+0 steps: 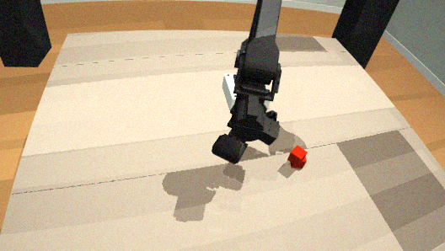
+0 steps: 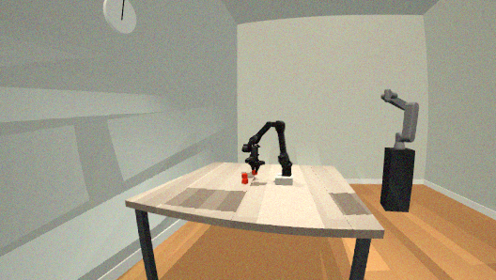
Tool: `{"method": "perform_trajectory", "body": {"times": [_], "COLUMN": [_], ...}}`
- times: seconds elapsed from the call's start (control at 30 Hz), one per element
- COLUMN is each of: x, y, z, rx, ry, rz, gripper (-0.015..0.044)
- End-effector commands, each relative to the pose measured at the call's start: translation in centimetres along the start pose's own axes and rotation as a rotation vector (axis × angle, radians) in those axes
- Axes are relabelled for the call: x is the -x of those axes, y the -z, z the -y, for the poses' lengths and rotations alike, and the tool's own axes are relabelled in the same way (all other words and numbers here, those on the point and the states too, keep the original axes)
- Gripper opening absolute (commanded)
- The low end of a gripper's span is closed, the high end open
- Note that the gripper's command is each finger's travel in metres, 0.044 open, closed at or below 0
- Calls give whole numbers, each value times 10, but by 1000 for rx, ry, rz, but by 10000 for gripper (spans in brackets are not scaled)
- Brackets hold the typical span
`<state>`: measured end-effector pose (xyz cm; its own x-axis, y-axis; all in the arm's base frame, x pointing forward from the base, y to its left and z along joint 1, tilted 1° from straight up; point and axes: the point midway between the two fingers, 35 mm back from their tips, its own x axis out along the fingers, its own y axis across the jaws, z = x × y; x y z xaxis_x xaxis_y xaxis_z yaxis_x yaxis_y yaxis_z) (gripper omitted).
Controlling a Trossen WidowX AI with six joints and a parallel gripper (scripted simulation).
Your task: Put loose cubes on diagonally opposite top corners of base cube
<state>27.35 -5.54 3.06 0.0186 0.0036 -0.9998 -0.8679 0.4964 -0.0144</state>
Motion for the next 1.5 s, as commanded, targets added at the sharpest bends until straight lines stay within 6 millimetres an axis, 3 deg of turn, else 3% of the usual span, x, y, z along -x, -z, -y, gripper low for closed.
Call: {"method": "perform_trajectory", "body": {"times": [0.0, 0.73, 0.9, 1.47], "x": [15, 83, 83, 81], "y": [-1, 1, -3, -44], "z": [3, -3, -4, -16], "rx": [4, 4, -34, -468], "ry": [13, 13, 12, 8], "rz": [8, 8, 9, 14], "gripper": [105, 105, 105, 105]}}
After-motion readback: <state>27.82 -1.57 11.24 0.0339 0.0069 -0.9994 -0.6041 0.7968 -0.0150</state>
